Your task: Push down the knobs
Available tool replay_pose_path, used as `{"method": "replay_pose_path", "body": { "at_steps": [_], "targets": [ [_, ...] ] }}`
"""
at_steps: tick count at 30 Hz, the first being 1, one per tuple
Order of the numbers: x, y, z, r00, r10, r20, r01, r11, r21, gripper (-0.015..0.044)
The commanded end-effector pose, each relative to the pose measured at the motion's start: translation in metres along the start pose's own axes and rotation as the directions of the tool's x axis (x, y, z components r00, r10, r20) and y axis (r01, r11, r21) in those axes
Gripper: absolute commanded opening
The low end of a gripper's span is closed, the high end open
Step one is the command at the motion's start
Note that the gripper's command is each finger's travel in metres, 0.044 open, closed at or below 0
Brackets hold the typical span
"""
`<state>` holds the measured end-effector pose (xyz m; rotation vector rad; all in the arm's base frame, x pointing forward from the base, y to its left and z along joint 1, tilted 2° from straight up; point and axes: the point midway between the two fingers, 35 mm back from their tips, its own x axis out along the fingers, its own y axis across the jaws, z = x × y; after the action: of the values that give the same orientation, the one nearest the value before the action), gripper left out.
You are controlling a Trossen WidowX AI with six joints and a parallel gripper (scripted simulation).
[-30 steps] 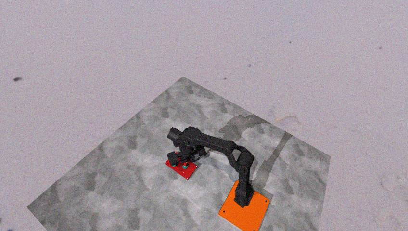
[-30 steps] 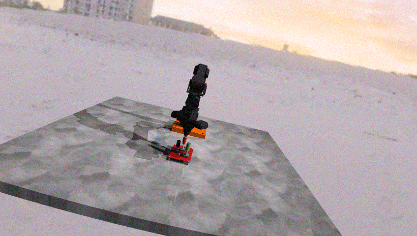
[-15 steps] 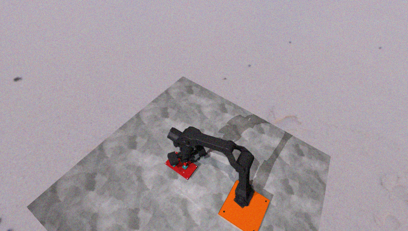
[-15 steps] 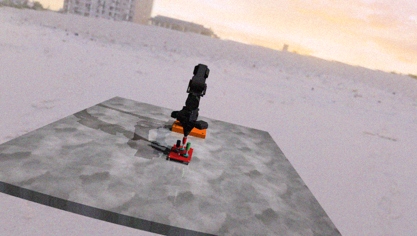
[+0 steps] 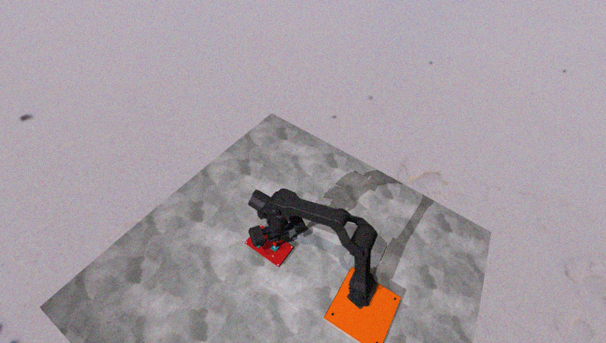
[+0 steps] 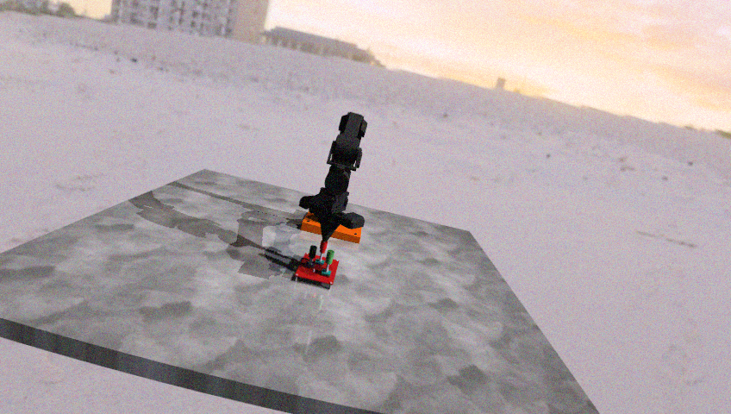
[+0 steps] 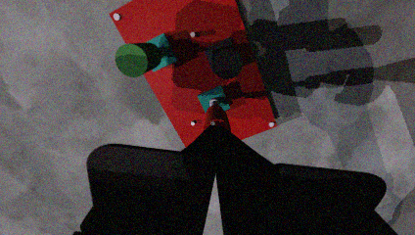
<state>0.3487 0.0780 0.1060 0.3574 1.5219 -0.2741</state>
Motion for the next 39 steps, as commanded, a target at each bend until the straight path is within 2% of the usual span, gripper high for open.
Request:
{"method": "replay_pose_path", "body": {
  "at_steps": [1, 39],
  "targets": [
    [0.0032, -0.0011, -0.0006, 1.0, -0.006, -0.002, 0.006, 1.0, -0.002, 0.0],
    [0.0101, -0.0012, -0.0007, 1.0, -0.006, -0.002, 0.006, 1.0, -0.002, 0.0]
  ]
}}
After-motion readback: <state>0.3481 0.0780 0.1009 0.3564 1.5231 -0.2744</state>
